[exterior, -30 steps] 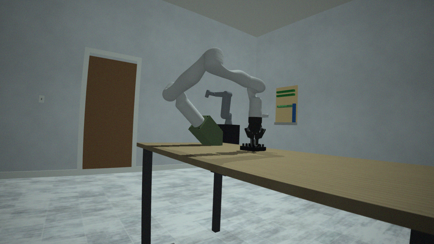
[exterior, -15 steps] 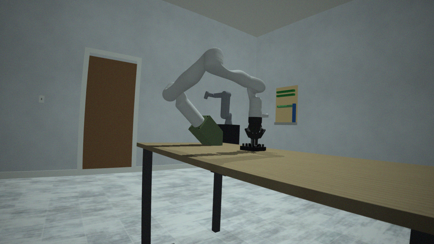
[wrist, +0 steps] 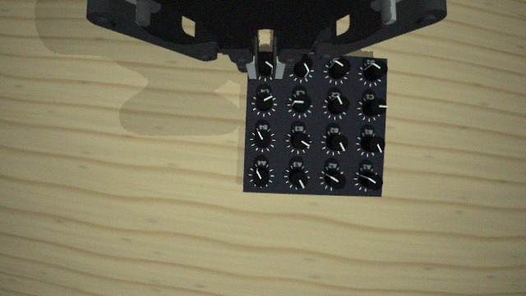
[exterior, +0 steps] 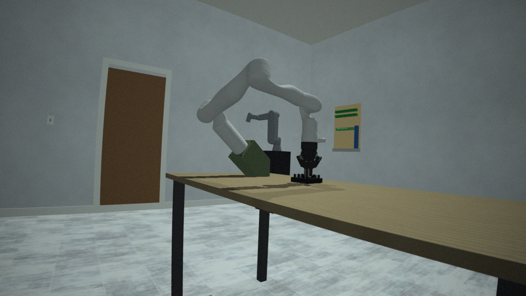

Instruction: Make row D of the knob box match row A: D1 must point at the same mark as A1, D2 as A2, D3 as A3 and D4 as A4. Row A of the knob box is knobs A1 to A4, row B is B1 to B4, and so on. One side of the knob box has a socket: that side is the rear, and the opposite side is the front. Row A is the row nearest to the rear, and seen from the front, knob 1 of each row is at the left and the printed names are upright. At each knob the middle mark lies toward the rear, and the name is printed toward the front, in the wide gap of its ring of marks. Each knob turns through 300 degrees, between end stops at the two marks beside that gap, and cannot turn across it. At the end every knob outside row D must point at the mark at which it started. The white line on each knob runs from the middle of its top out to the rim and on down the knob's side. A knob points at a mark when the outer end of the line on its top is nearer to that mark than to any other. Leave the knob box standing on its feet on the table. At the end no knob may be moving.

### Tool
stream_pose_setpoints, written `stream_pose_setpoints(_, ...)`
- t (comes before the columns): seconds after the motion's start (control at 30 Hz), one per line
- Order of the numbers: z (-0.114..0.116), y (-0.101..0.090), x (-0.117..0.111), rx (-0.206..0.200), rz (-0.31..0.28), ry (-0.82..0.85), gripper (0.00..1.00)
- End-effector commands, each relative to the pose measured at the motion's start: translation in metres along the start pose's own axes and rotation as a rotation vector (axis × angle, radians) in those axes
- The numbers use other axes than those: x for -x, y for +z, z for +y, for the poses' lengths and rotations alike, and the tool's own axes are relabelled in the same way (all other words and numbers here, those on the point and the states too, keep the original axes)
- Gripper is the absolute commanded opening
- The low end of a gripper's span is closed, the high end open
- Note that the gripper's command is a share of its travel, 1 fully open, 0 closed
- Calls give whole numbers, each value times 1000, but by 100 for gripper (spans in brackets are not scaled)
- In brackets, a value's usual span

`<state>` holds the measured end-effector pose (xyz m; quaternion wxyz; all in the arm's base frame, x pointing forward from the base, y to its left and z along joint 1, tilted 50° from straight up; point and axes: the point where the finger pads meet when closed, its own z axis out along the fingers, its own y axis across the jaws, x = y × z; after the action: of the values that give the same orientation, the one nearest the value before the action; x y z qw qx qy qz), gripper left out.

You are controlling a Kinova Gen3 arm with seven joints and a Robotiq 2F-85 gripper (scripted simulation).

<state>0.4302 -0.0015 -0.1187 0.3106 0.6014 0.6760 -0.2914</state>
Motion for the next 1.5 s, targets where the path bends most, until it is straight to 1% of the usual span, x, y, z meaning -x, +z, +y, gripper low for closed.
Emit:
stream_pose_setpoints(0.0, 0, -1, 0, 2, 1, 0, 8)
stream_pose_setpoints(0.83, 0, -1, 0, 2, 1, 10, 8)
stream_pose_setpoints(1.47, 0, -1, 0, 1, 1, 84, 8)
